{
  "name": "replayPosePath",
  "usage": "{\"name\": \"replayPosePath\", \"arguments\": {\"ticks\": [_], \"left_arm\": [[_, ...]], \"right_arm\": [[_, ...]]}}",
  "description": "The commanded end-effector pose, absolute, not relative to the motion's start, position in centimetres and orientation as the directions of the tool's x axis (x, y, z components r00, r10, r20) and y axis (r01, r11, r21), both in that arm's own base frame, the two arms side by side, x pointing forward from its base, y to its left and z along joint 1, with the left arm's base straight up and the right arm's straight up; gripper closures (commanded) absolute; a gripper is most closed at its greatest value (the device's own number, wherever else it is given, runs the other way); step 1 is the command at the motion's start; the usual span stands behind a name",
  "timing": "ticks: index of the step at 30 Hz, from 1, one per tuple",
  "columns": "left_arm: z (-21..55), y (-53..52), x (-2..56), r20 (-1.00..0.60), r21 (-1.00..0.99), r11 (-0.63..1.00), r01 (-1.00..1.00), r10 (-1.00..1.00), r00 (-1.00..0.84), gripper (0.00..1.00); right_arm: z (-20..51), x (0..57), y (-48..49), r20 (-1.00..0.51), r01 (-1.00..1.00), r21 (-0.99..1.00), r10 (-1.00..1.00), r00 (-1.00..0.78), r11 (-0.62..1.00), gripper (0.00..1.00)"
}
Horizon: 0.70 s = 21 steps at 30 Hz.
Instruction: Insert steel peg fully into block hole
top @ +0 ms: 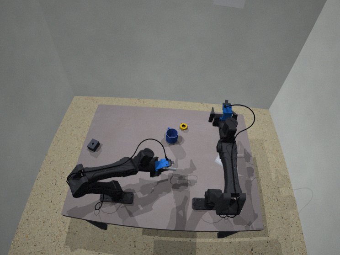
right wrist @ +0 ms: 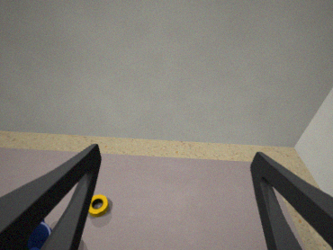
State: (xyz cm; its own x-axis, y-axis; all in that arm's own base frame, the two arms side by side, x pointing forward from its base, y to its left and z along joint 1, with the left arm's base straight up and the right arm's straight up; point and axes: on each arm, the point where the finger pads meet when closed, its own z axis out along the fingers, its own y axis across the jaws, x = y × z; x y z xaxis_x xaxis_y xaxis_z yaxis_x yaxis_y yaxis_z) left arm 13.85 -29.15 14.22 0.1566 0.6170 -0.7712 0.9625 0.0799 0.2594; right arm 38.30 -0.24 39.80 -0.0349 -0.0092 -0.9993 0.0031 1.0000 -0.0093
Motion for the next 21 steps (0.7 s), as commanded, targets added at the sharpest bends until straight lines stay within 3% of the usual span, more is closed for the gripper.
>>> {"name": "replayPosePath", "arguments": {"ticks": [1,9,11,15,21], "left_arm": [[15.0,-27.9,19.3,-0.726,0.086,0.330,0.940,0.667,-0.168,1.00],[16.0,-21.4,29.1,-0.599,-0.105,0.765,0.635,0.461,-0.655,1.00],[16.0,-21.4,29.1,-0.599,-0.105,0.765,0.635,0.461,-0.655,1.00],[16.4,-15.8,33.9,-0.490,-0.180,0.928,0.325,0.202,-0.848,1.00],[16.6,-7.9,37.7,-0.345,-0.217,0.970,-0.107,-0.179,-0.921,1.00]], "right_arm": [[40.7,38.2,0.1,-1.000,0.000,0.000,0.000,0.000,1.000,0.00],[40.7,38.2,0.1,-1.000,0.000,0.000,0.000,0.000,1.000,0.00],[40.7,38.2,0.1,-1.000,0.000,0.000,0.000,0.000,1.000,0.00],[40.7,38.2,0.1,-1.000,0.000,0.000,0.000,0.000,1.000,0.00],[40.7,38.2,0.1,-1.000,0.000,0.000,0.000,0.000,1.000,0.00]]}}
